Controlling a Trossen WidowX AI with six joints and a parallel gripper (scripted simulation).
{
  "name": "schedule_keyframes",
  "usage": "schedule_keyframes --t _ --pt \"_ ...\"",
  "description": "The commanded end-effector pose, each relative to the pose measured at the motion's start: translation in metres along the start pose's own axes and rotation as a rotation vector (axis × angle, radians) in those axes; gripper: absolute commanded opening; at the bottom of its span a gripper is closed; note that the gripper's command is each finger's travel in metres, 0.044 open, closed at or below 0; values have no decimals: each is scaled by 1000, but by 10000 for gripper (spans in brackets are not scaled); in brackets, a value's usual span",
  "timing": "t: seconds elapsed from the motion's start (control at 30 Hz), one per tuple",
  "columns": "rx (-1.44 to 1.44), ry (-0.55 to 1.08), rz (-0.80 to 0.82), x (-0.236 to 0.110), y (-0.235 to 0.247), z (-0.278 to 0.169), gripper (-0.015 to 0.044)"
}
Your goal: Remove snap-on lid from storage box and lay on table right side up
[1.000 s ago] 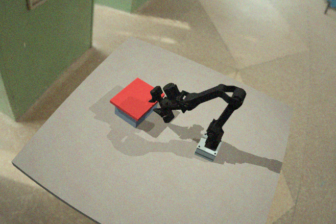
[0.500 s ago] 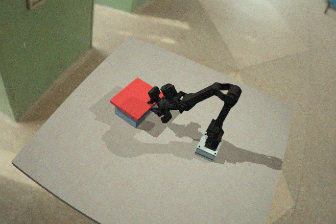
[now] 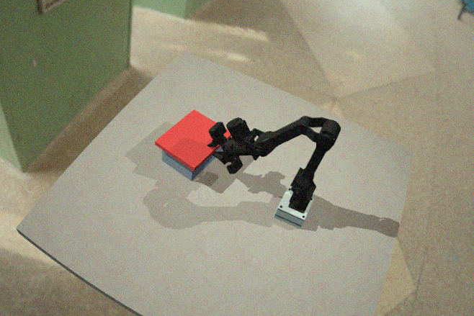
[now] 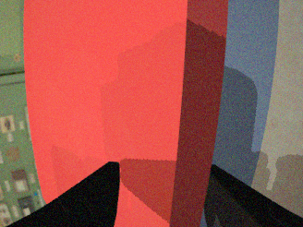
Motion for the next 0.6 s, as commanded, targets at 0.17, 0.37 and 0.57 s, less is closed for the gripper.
schedule_keyframes --t 0.17,0.37,0.57 --pt "0 0 0 -1 1 0 0" --pt "0 0 0 -2 2 0 0" --pt "0 0 0 -3 2 0 0"
Point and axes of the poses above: the point midway between the two fingers, 35 mm back from their tips, its own x axis out along the fingers, its own y axis across the jaws, z = x × y, the point moved 7 cm from there along -x, back along the fingers, and after that the axes turned 3 degrees about x, right-handed, at the moved point
